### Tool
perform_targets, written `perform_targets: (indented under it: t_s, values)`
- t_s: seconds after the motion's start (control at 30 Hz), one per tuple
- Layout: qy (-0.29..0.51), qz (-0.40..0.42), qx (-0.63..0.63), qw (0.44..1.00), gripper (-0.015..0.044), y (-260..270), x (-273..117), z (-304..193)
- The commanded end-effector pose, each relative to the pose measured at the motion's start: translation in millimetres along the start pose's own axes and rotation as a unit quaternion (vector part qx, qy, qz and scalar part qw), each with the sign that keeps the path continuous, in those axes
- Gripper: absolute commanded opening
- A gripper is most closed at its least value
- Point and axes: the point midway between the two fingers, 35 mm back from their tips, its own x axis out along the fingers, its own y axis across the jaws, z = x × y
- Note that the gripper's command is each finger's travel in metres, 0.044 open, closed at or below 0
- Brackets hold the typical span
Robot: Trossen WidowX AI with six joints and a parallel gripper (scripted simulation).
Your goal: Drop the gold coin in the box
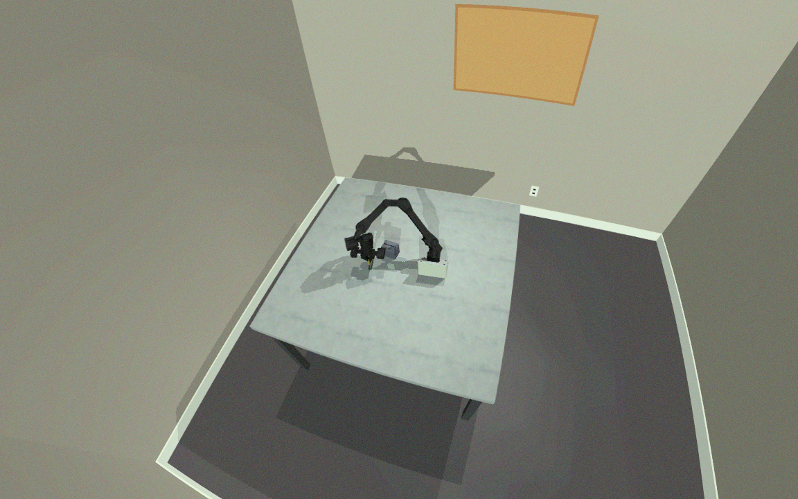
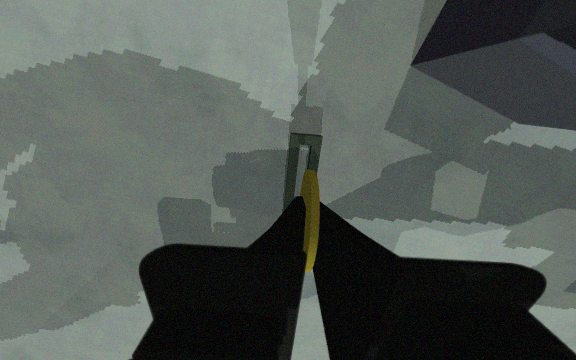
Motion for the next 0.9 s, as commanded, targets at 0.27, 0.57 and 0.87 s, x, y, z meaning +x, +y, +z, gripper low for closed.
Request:
perform_targets:
  t_s: [0.27, 0.57, 0.87]
  values:
    - [0.005, 0.006, 0.004, 1.0, 0.0, 3, -34, -1]
    - [0.005, 0.006, 0.004, 1.0, 0.0, 2, -58, -1]
    - [0.004, 0.005, 0.004, 1.0, 0.0, -1, -75, 0]
